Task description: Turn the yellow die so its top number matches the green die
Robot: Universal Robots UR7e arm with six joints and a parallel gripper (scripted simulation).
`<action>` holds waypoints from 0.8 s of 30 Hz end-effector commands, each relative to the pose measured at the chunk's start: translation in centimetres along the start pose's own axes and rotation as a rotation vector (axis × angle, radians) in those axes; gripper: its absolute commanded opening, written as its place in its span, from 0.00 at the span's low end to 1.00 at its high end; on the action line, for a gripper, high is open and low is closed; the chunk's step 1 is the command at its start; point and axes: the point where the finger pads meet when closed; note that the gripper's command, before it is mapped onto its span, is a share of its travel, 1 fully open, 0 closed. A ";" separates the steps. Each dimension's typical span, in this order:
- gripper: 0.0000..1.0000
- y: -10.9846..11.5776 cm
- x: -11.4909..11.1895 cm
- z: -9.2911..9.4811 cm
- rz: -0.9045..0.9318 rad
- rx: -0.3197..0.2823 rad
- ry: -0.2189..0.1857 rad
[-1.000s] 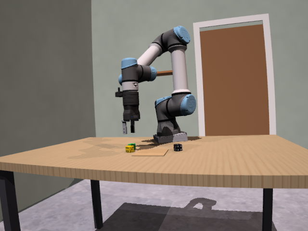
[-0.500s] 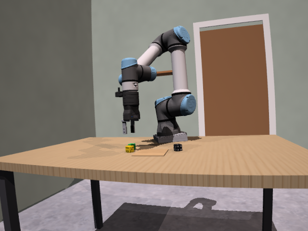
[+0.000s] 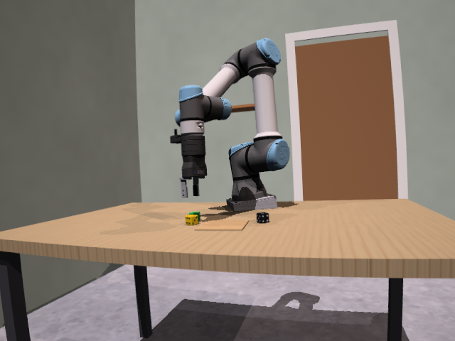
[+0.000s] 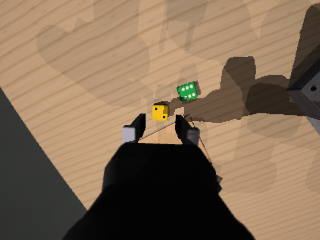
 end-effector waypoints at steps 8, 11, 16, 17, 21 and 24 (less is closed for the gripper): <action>0.87 0.0 0.0 0.2 0.000 0.000 -0.001; 0.87 0.0 0.0 0.2 0.000 0.000 -0.001; 0.87 0.0 0.0 0.6 0.000 0.000 -0.001; 0.87 0.0 0.0 0.7 0.000 0.000 -0.001; 0.87 0.0 0.0 1.2 0.000 0.000 -0.001; 0.87 0.0 0.0 1.7 0.000 0.000 -0.001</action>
Point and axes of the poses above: the point where the finger pads meet when closed, its own z axis out along the fingers, its own x axis across the jaws, y = z × x, and after that the axes turned 9 degrees about -z, right-handed
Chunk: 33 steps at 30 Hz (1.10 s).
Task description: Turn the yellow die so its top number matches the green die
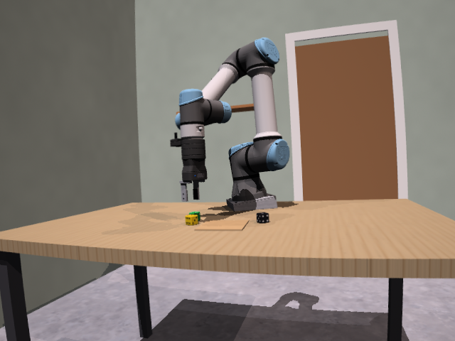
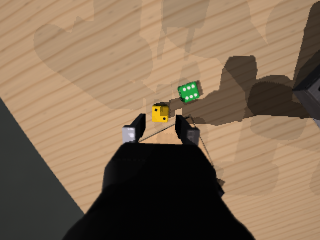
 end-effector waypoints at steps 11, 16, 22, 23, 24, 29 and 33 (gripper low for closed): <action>0.87 0.0 0.0 2.0 0.000 0.000 -0.001; 0.87 -0.1 0.0 2.7 0.000 0.000 -0.001; 0.87 -0.1 0.0 3.2 0.000 0.000 -0.001; 0.87 -0.1 0.0 3.3 0.000 0.000 -0.001; 0.87 -0.1 0.0 3.4 0.000 0.000 -0.001; 0.87 -0.1 0.0 3.8 0.000 0.000 -0.001; 0.87 -0.1 0.0 4.0 0.000 0.000 -0.001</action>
Point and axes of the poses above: the point where the finger pads meet when closed, its own z axis out along the fingers, its own x axis across the jaws, y = z × x, and after that the axes turned 9 degrees about -z, right-handed
